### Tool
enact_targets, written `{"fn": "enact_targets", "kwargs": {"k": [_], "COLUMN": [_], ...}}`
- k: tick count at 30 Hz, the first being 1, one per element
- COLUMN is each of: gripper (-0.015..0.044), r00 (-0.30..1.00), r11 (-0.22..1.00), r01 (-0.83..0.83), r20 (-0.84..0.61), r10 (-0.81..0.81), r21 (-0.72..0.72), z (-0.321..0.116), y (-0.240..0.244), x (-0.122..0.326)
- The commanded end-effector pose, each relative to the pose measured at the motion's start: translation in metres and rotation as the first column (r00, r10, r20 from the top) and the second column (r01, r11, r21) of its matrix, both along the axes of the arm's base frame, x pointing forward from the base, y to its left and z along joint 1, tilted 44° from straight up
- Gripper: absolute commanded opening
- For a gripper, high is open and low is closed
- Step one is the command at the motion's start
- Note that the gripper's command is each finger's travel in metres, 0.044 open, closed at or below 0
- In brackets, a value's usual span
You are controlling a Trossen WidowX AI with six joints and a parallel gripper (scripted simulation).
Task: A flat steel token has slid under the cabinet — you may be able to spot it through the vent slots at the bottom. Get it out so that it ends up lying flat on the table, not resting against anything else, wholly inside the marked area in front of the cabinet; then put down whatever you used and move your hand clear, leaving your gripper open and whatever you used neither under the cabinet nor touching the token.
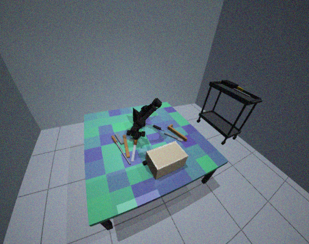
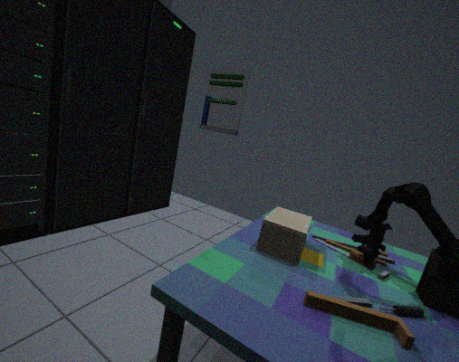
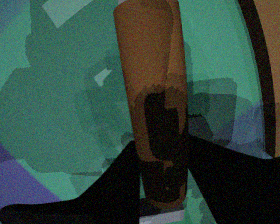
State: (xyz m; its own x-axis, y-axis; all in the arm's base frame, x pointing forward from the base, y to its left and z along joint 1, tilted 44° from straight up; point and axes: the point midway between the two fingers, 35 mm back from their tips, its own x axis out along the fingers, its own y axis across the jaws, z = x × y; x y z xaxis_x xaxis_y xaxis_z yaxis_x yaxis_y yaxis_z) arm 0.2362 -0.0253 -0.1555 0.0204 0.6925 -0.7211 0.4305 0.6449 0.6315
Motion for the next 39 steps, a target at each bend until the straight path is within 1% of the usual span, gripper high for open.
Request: {"fn": "enact_targets", "kwargs": {"k": [1, 11, 39], "gripper": [0.0, 0.0, 0.0], "r00": [0.999, 0.997, 0.995], "r11": [1.0, 0.998, 0.997], "r01": [0.028, 0.06, 0.075], "r20": [-0.021, -0.052, -0.067], "r10": [-0.028, -0.06, -0.074], "r21": [0.0, 0.0, 0.002], "z": [0.0, 0.005, 0.028], "y": [-0.001, 0.004, 0.028], "x": [0.0, 0.002, 0.011]}}
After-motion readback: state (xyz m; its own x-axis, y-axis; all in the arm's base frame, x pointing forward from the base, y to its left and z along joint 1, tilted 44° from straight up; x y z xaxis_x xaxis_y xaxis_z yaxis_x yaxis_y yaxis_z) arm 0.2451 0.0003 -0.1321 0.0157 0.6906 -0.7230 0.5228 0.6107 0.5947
